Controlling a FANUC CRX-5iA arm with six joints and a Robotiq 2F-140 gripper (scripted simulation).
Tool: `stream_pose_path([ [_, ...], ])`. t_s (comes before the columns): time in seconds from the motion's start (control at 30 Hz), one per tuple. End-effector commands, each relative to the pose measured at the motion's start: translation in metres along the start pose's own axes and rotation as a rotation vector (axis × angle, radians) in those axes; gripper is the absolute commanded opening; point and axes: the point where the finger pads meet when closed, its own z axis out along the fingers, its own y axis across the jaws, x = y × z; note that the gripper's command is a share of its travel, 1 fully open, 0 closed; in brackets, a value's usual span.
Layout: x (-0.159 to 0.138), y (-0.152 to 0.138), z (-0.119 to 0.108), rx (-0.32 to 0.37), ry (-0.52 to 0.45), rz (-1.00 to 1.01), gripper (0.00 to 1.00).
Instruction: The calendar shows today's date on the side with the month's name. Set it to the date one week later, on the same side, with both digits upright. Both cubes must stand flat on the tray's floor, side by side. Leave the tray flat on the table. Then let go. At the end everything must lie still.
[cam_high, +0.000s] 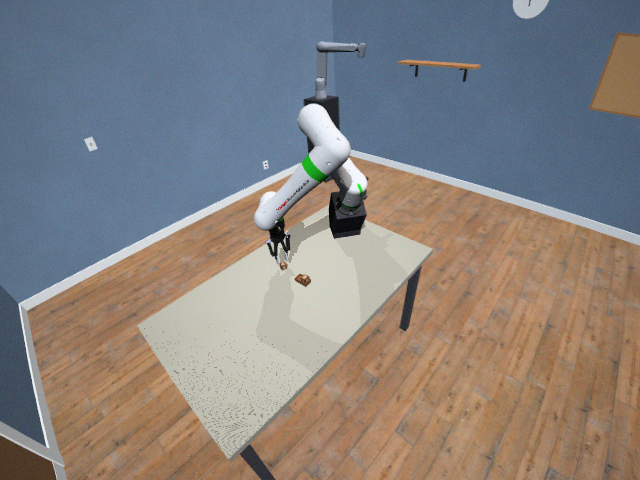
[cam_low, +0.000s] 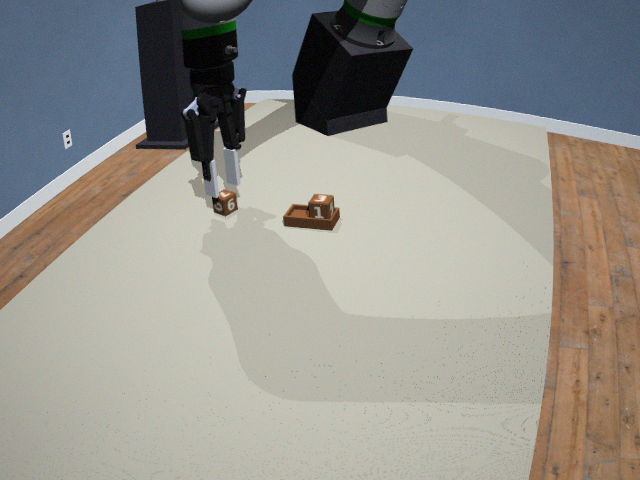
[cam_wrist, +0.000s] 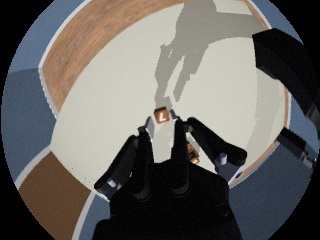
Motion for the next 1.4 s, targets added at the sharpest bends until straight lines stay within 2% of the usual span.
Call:
stream_pose_path([
  [0.0,0.0,0.0,0.0,0.0,0.0,0.0,0.29],
  [1.0,0.0,0.0,0.0,0.0,0.0,0.0,0.29],
  [1.37,0.0,0.0,-0.017,0.0,0.0,0.0,0.29],
])
